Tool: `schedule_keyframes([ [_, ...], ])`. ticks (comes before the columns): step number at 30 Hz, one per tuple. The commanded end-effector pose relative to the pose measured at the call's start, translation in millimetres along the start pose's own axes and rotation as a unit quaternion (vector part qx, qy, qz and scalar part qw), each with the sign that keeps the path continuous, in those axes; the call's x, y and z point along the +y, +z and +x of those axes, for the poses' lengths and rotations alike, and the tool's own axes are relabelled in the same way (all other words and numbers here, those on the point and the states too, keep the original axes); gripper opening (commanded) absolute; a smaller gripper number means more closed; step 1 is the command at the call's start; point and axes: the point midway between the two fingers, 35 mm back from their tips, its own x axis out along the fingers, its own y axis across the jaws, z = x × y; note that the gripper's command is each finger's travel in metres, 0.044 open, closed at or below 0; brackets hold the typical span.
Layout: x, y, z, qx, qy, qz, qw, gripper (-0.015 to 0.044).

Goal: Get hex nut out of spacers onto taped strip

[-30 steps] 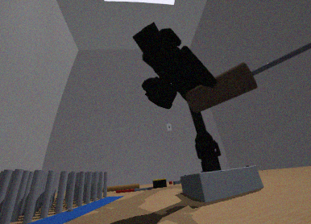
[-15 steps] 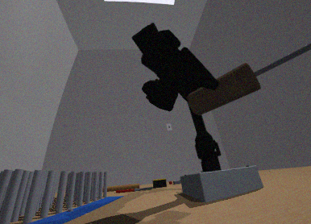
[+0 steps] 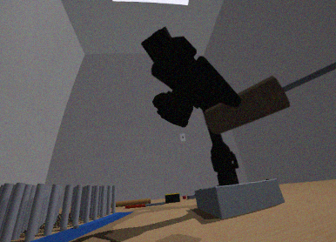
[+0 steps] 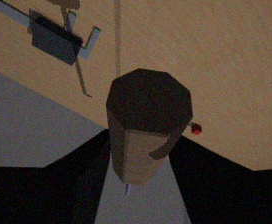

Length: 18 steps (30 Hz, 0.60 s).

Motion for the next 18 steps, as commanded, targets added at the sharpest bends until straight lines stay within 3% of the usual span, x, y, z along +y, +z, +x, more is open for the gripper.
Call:
schedule_keyframes([
  [1, 0, 1, 5, 0.004, 0.000, 0.001, 1.000, 0.0000],
  [18, 1, 11, 21, 0.004, 0.000, 0.001, 1.000, 0.0000],
])
